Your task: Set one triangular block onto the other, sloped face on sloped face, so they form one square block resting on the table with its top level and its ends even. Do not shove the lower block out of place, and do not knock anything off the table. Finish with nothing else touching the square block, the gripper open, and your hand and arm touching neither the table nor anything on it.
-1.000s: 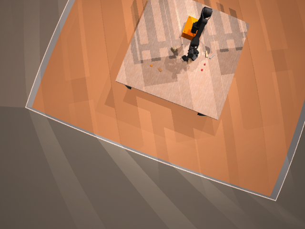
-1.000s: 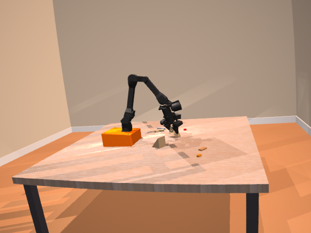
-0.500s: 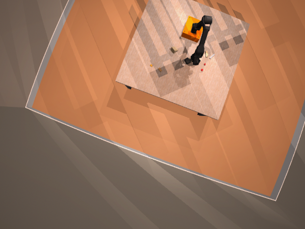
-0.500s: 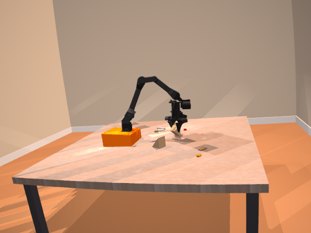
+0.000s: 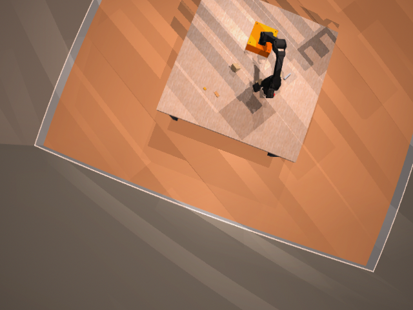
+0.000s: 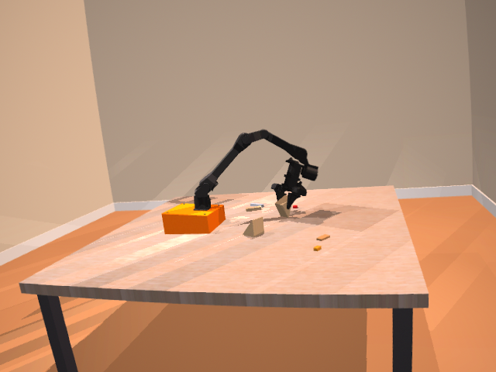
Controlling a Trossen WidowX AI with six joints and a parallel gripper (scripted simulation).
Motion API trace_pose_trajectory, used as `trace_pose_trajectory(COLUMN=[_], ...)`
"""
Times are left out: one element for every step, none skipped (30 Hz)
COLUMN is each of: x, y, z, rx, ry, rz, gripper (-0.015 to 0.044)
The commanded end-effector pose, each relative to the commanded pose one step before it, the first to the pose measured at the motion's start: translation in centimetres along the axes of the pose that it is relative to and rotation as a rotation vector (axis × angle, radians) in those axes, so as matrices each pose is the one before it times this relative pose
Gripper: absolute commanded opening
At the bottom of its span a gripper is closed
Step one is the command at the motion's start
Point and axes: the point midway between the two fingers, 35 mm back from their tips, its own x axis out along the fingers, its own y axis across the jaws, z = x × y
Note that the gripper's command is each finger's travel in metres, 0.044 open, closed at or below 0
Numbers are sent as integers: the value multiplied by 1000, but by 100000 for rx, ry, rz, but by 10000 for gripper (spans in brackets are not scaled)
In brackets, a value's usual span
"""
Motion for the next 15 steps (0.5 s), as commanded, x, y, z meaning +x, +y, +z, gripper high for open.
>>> trace_pose_trajectory(x=[-194, -64, 189, 0, 0, 0, 0, 0, 0, 0, 0, 0, 0, 0, 0], y=[-6, 6, 20, 0, 0, 0, 0, 0, 0, 0, 0, 0, 0, 0, 0], z=[785, 127, -472, 0, 0, 0, 0, 0, 0, 0, 0, 0, 0, 0, 0], rx=[-302, -123, 112, 0, 0, 0, 0, 0, 0, 0, 0, 0, 0, 0, 0], ry=[10427, 666, -6881, 0, 0, 0, 0, 0, 0, 0, 0, 0, 0, 0, 0], rz=[-319, -12, 378, 0, 0, 0, 0, 0, 0, 0, 0, 0, 0, 0, 0], gripper=[0, 0, 26, 53, 79, 105, 131, 158, 184, 210, 236, 263, 289, 315, 341])
